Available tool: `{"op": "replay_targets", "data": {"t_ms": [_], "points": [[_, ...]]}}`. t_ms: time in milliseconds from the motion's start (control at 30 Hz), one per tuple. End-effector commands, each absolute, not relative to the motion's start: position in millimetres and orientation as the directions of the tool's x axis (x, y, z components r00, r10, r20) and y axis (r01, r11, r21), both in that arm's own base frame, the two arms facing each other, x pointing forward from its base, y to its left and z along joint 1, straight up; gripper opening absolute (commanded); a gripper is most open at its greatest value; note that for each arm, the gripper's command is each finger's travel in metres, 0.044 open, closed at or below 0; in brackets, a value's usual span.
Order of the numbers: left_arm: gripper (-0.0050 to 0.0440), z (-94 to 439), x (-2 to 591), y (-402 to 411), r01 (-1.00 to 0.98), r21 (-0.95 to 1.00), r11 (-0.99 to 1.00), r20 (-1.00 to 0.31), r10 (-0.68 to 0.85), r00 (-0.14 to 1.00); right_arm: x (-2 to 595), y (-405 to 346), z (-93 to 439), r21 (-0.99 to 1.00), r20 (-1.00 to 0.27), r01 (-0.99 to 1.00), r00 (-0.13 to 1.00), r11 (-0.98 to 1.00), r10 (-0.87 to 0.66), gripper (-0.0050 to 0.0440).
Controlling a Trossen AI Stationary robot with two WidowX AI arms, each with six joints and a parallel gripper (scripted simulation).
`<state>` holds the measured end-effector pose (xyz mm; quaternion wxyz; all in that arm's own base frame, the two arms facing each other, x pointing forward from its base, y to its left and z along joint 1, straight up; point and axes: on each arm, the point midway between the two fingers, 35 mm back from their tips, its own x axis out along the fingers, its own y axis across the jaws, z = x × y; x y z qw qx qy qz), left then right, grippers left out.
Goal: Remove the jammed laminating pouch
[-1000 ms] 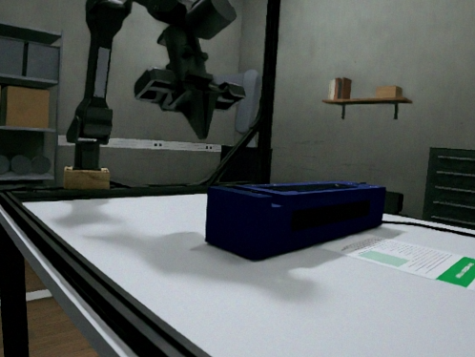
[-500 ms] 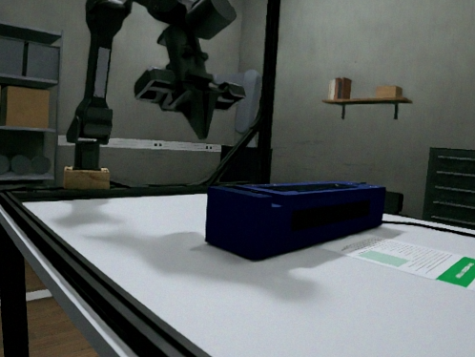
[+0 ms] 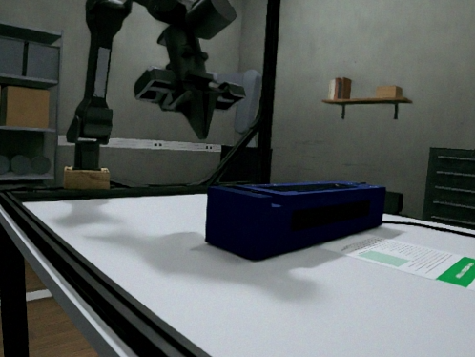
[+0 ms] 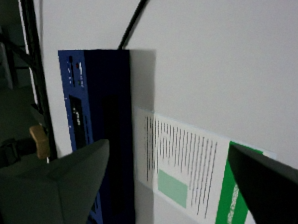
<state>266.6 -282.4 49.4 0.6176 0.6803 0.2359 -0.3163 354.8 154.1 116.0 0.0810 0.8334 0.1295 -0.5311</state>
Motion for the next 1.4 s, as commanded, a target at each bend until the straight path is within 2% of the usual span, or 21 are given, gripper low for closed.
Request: {"op": "replay_targets", "data": {"t_ms": [0,200,233,700,767,800,1367], "points": [[0.0347,83,277,-292,0.694,0.714,-0.089,-0.7,-0.105,0.707,357,155,125,-0.006,-0.895,0.302,0.423,-0.953,0.14,-0.005],[0.0347,98,281,-293,0.693,0.716,-0.085,-0.698,-0.109,0.708,357,155,125,-0.006,-0.895,0.302,0.423,-0.953,0.14,-0.005],[0.0347,80,275,-289,0.697,0.71,-0.1,-0.704,-0.095,0.703,357,155,125,-0.006,-0.895,0.302,0.423,-0.953,0.14,-0.005],[0.0347,110,284,-295,0.691,0.718,-0.082,-0.695,-0.113,0.71,357,155,125,-0.006,-0.895,0.302,0.423,-0.953,0.14,-0.005],[0.0347,110,284,-295,0.691,0.718,-0.082,-0.695,-0.113,0.71,357,155,125,-0.006,-0.895,0.302,0.423,-0.953,0.14,-0.005],[0.0347,93,279,-291,0.7,0.707,-0.101,-0.707,-0.093,0.701,357,155,125,-0.006,-0.895,0.302,0.423,-0.953,0.14,-0.005],[0.0347,99,281,-292,0.694,0.714,-0.092,-0.701,-0.101,0.706,357,155,125,-0.006,-0.895,0.302,0.423,-0.953,0.14,-0.005]]}}
